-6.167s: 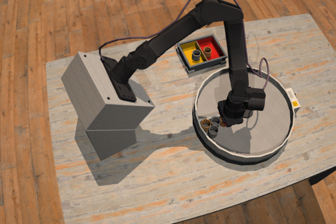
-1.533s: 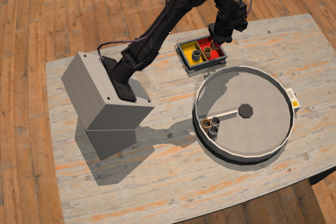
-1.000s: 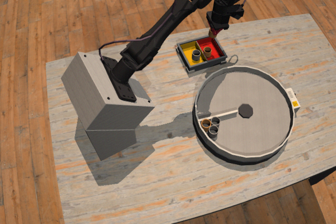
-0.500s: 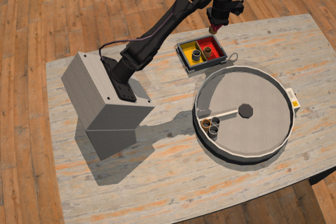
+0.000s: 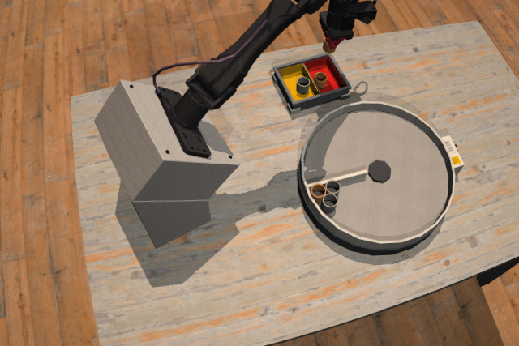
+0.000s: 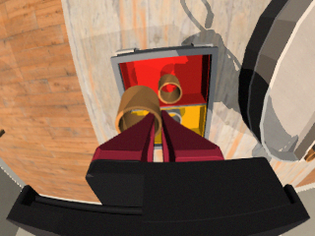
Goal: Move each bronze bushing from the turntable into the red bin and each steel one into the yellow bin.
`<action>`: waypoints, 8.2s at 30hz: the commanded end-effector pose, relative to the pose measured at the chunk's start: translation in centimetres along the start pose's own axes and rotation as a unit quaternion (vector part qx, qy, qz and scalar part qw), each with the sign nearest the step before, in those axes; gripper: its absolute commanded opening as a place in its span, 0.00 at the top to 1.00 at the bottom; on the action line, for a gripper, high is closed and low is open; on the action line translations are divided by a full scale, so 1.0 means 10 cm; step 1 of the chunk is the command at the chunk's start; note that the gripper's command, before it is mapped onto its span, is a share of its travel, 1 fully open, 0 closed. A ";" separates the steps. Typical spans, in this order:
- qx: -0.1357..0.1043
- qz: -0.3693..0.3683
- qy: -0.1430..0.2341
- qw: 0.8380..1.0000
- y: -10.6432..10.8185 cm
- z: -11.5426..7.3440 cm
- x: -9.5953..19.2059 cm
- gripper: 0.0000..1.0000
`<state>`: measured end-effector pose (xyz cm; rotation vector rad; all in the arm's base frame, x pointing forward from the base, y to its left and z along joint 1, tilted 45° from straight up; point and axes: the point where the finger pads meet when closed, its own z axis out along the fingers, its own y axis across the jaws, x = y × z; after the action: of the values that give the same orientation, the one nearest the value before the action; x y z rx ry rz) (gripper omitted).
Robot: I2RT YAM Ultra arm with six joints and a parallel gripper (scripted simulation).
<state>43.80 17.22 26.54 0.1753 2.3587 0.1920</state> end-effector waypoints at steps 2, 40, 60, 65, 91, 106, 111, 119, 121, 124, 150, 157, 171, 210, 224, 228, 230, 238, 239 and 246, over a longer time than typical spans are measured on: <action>-0.011 0.001 -0.019 1.000 0.10 -0.14 -0.10 1.00; -0.014 0.003 -0.025 1.000 0.17 -0.18 -0.12 1.00; -0.014 0.003 -0.025 1.000 0.17 -0.18 -0.12 1.00; -0.014 0.003 -0.025 1.000 0.17 -0.18 -0.12 1.00; -0.007 0.000 -0.017 1.000 0.12 -0.12 -0.11 1.00; -0.007 0.000 -0.017 1.000 0.12 -0.12 -0.11 1.00; -0.007 0.000 -0.017 1.000 0.12 -0.12 -0.11 1.00; -0.007 0.003 -0.018 1.000 0.08 -0.12 -0.15 1.00; -0.011 0.000 -0.016 1.000 0.12 -0.14 -0.12 1.00; -0.012 0.000 -0.016 1.000 0.12 -0.14 -0.12 1.00; -0.012 0.000 -0.017 1.000 0.13 -0.14 -0.13 1.00; -0.012 0.000 -0.017 1.000 0.13 -0.14 -0.13 1.00; -0.022 -0.001 -0.026 0.999 0.18 0.31 -0.16 1.00; -0.018 0.001 -0.024 1.000 0.16 0.49 -0.15 1.00; -0.012 0.000 -0.015 1.000 0.14 0.67 -0.10 1.00; -0.013 0.003 -0.020 1.000 0.12 0.67 -0.15 1.00; -0.013 0.003 -0.022 1.000 0.12 0.69 -0.16 1.00; -0.012 0.002 -0.019 1.000 0.12 0.82 -0.14 1.00; -0.020 0.004 -0.031 0.999 0.16 0.71 -0.21 1.00; -0.011 0.001 -0.016 1.000 0.13 0.98 -0.12 1.00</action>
<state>50.89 18.85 19.35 0.1736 2.3593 0.1873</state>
